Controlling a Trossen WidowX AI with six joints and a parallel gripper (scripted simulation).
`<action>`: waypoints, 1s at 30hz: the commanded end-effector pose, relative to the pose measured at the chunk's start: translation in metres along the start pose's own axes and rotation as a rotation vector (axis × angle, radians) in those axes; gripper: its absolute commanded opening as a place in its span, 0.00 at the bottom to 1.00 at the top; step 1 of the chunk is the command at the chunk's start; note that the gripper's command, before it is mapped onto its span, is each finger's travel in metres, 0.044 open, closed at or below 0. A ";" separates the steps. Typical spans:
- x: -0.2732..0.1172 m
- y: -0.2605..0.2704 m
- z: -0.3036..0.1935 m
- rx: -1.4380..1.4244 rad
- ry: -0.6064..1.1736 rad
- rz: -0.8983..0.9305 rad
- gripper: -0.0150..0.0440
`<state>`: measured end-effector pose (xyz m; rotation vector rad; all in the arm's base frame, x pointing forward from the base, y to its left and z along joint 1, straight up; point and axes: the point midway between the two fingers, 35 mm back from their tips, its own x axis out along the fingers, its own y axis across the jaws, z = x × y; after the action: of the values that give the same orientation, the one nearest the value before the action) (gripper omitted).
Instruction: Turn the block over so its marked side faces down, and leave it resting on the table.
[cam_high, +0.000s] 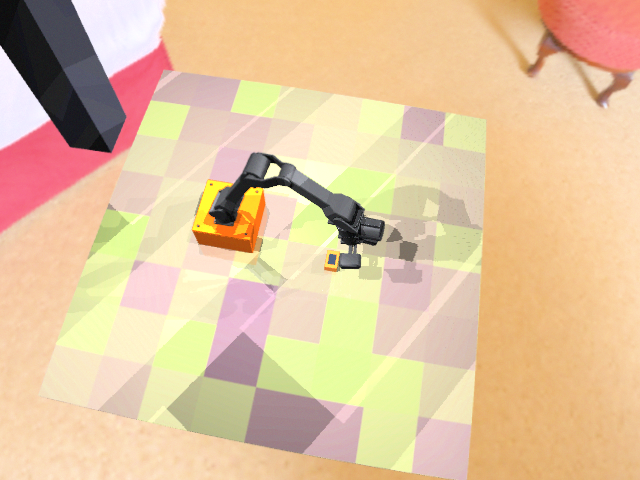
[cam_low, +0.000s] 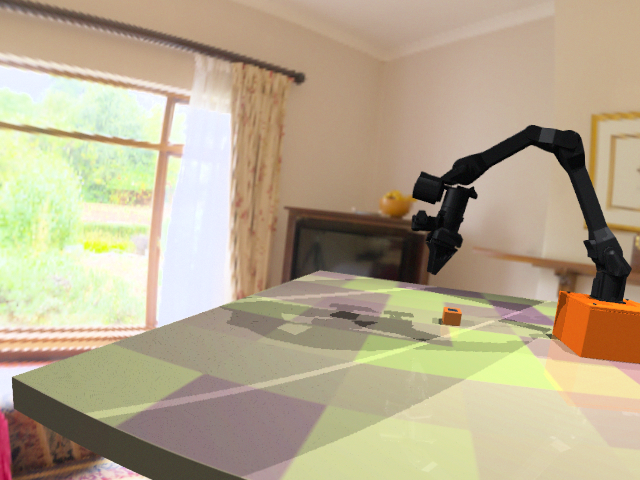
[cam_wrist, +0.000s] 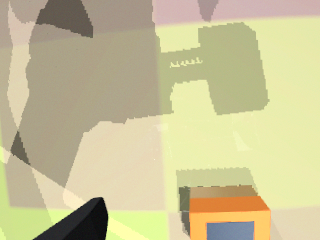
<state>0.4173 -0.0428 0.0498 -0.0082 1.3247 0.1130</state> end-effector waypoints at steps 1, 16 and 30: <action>0.003 -0.006 -0.064 0.087 0.212 -0.068 1.00; 0.037 -0.010 -0.072 0.090 0.222 -0.071 1.00; 0.054 -0.012 -0.075 0.090 0.222 -0.072 1.00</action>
<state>0.3613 -0.0553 -0.0154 0.0069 1.5369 -0.0051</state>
